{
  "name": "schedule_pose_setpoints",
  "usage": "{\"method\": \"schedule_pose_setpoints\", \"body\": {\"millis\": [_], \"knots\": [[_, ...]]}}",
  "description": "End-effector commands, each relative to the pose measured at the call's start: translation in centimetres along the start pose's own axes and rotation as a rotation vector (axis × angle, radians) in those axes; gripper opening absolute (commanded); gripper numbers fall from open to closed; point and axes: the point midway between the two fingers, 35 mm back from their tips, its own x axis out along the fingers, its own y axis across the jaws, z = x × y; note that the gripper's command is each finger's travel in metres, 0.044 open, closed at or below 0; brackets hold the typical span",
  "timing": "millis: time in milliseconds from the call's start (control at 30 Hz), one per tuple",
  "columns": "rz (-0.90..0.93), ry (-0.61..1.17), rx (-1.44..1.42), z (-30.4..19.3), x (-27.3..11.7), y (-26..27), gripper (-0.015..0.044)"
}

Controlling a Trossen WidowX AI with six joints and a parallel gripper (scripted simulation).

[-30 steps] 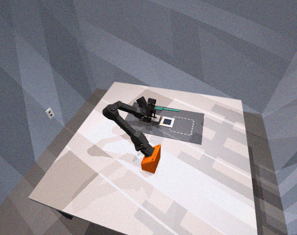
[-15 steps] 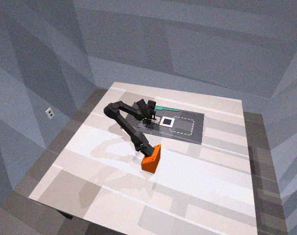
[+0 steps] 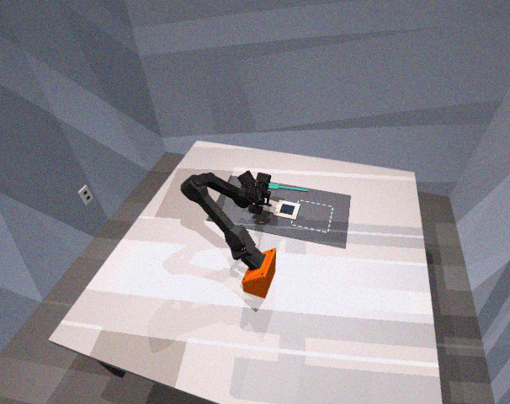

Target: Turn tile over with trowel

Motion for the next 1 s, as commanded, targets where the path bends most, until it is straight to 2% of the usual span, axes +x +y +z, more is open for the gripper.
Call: {"method": "schedule_pose_setpoints", "body": {"millis": [0,533,967], "knots": [[-0.003,0.013,0.003,-1.2,-0.1,-0.1,0.0000],[-0.003,0.013,0.003,-3.8,-0.4,-0.2,0.0000],[-0.003,0.033,-0.021,-3.6,-0.6,-0.4,0.0000]]}}
